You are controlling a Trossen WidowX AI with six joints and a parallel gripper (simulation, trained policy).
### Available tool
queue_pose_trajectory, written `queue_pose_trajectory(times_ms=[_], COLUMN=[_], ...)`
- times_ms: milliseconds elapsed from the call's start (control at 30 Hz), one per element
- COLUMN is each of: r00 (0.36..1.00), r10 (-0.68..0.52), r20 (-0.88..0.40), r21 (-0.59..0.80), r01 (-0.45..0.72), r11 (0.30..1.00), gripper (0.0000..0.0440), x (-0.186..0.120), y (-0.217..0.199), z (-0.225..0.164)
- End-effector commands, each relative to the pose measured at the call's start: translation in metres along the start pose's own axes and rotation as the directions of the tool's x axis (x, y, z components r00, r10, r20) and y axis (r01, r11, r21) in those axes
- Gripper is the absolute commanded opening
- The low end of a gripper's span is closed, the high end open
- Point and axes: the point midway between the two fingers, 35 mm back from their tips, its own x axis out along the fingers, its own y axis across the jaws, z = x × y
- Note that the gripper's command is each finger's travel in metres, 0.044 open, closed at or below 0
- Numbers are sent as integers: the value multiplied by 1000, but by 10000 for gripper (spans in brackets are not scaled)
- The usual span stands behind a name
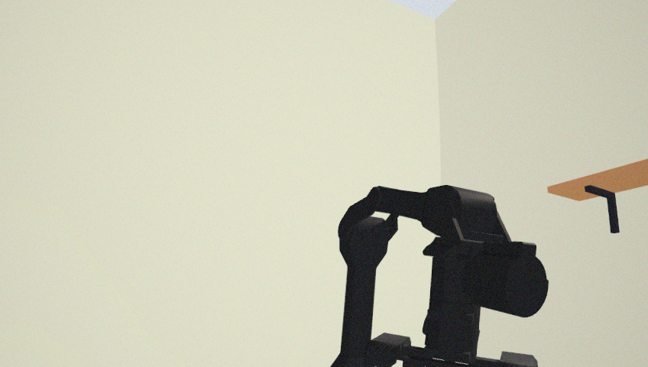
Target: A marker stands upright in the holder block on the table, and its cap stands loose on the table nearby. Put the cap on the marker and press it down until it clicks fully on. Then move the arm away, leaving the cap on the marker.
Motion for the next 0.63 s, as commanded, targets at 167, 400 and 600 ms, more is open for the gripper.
queue_pose_trajectory(times_ms=[167, 400, 600], r00=[1000, 998, 996], r10=[-28, -57, -83], r20=[13, 14, 11], r21=[-25, -52, -78], r01=[28, 57, 84], r11=[999, 997, 993], gripper=[149, 136, 119], x=[-8, -12, -15], y=[11, 18, 23], z=[8, 14, 18])
